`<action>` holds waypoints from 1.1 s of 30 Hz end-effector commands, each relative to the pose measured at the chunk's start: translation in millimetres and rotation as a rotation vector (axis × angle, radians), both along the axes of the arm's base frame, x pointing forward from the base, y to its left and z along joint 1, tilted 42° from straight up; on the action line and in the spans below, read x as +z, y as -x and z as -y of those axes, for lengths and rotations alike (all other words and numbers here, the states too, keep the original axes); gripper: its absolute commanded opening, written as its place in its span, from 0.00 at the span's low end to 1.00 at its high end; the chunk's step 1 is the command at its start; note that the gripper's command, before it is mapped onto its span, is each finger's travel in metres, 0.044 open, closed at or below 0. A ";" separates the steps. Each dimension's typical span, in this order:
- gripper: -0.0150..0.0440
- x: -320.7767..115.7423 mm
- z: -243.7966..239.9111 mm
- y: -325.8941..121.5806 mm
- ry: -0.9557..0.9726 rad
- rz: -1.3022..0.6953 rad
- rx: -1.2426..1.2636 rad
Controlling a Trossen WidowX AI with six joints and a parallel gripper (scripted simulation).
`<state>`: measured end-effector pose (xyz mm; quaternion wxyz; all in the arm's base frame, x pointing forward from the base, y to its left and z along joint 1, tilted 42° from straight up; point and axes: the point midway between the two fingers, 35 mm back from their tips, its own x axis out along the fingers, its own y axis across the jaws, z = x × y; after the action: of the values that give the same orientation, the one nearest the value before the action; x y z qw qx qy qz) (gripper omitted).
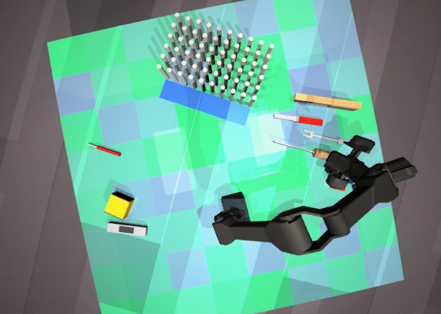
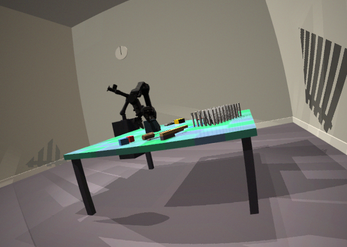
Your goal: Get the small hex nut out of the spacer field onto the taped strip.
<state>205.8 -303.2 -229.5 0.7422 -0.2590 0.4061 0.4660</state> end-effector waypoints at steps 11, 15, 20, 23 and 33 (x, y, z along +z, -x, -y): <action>1.00 2.4 -6.3 10.0 -0.015 0.029 0.039; 1.00 2.4 -6.3 10.0 -0.015 0.029 0.039; 1.00 3.6 -8.1 8.5 -0.016 0.030 0.039; 0.87 3.6 -8.1 8.5 -0.016 0.030 0.039; 0.73 3.6 -8.1 8.5 -0.016 0.030 0.039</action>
<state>197.5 -297.0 -225.4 0.7399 -0.2696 0.3876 0.4792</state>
